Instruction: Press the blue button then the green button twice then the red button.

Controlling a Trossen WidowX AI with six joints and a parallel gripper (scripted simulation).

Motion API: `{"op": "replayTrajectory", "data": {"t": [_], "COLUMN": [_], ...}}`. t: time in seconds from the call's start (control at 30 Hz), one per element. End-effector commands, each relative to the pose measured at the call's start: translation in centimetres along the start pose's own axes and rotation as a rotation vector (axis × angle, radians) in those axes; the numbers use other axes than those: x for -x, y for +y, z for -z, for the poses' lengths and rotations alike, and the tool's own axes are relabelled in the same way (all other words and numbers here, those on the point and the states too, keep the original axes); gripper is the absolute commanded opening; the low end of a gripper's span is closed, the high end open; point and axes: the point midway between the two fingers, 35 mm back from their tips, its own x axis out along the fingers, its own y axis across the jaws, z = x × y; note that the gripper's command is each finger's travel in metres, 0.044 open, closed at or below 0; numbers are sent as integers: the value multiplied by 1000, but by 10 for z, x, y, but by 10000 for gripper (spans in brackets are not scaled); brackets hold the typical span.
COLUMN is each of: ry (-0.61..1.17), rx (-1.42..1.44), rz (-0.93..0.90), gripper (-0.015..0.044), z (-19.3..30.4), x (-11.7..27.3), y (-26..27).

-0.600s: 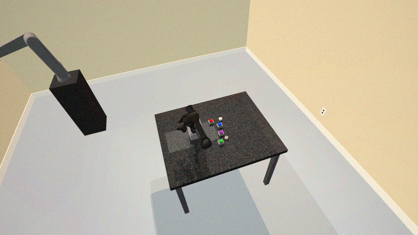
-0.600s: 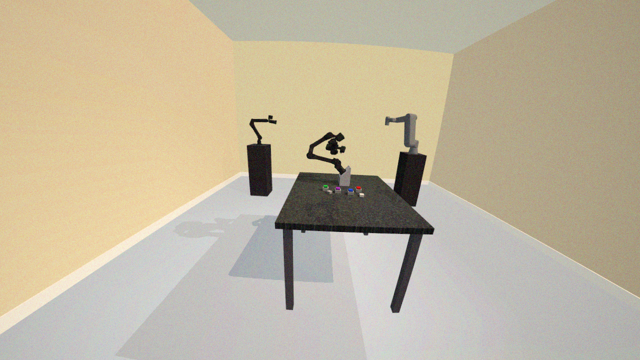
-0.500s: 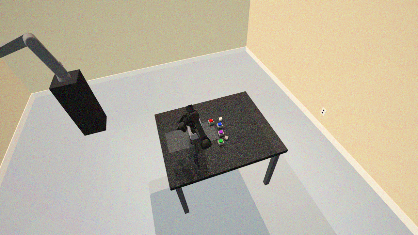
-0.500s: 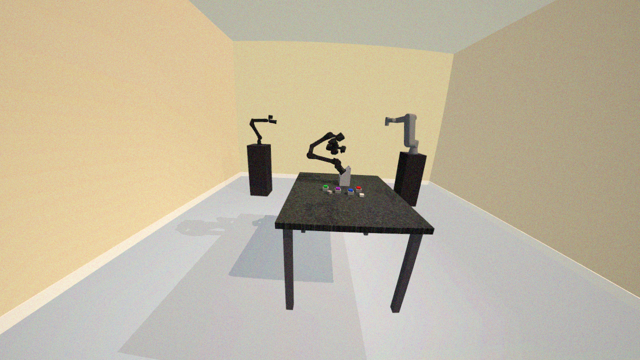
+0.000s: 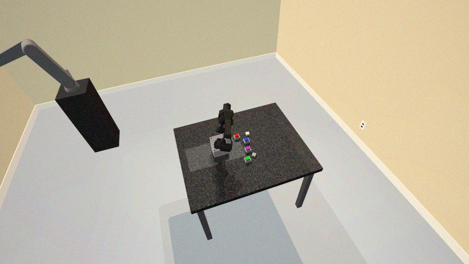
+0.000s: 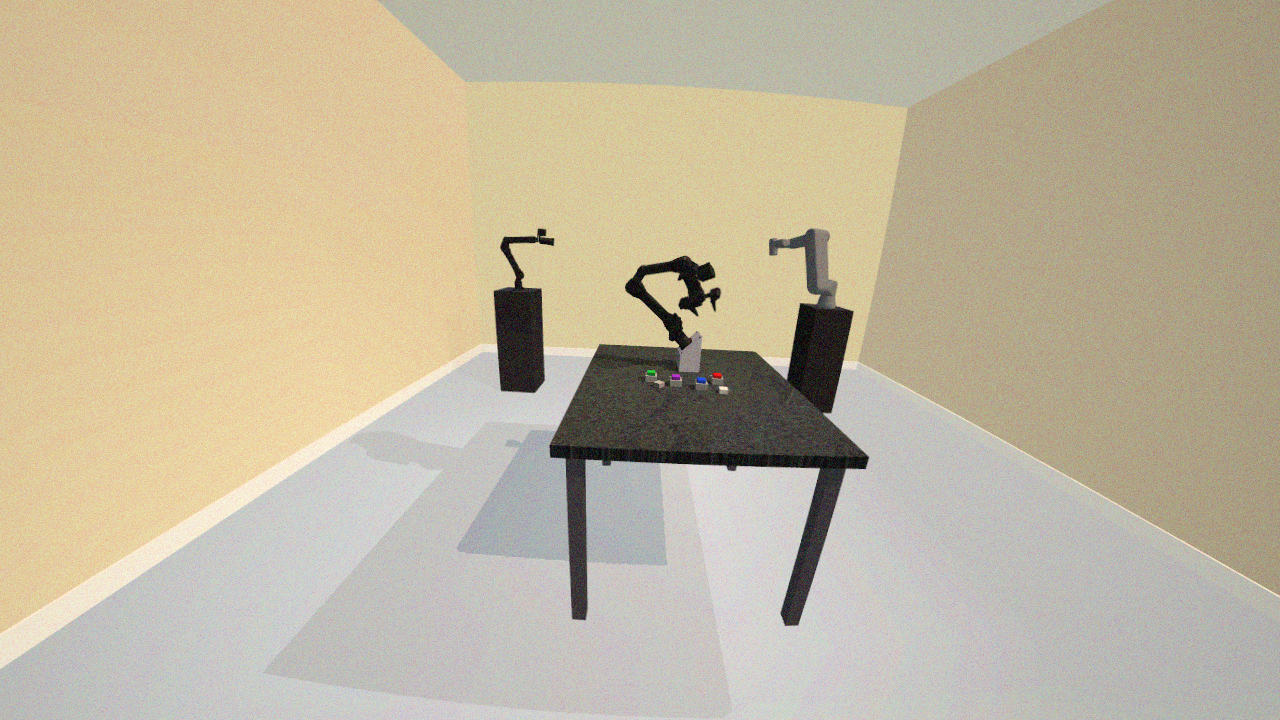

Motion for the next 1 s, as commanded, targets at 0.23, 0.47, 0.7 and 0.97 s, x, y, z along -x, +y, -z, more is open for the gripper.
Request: {"op": "replayTrajectory", "data": {"t": [0.23,0.47,0.7,0.97], "ry": [-344,-399,-399,-400], "rx": [228,353,353,352], "rz": [232,462,462,464], "gripper": [400,400,374,164], "z": [-174,-256,-258,-284], "x": [-18,-36,-38,-86], "y": [43,26,25,3]}}
